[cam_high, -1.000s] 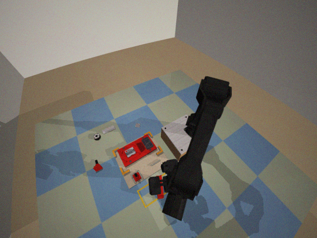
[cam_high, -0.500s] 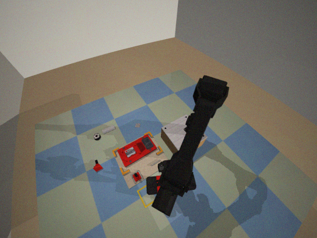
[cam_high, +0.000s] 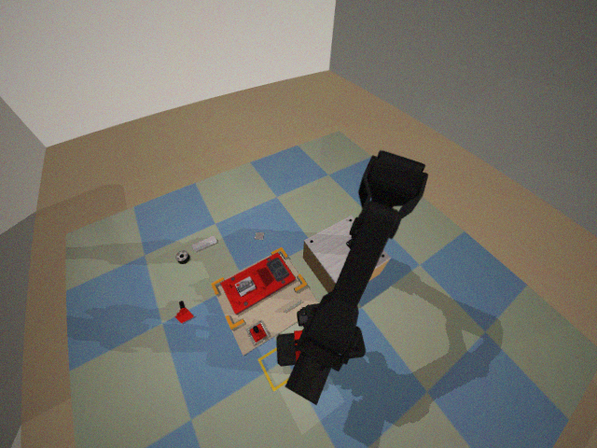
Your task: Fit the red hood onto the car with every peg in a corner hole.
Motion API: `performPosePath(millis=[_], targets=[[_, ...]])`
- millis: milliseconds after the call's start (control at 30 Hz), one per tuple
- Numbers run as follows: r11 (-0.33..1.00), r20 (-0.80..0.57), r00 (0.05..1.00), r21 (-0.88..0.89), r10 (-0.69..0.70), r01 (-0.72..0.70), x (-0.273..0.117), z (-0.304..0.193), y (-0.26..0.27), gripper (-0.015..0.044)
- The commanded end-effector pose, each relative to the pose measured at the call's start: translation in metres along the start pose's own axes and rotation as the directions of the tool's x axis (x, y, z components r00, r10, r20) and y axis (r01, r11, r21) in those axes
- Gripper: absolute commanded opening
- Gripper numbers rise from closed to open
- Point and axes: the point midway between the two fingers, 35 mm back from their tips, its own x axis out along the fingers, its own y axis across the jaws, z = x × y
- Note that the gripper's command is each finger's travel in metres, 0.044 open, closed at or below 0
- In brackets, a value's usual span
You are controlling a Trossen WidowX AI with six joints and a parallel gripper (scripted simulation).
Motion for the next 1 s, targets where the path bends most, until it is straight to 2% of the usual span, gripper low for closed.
performPosePath(millis=[0, 967], targets=[[1.000, -0.003, 1.000, -0.003, -0.002, 0.002, 0.000, -0.001, 0.003, 0.0000], [1.000, -0.003, 1.000, -0.003, 0.000, 0.000, 0.000, -0.003, 0.028, 0.0000]])
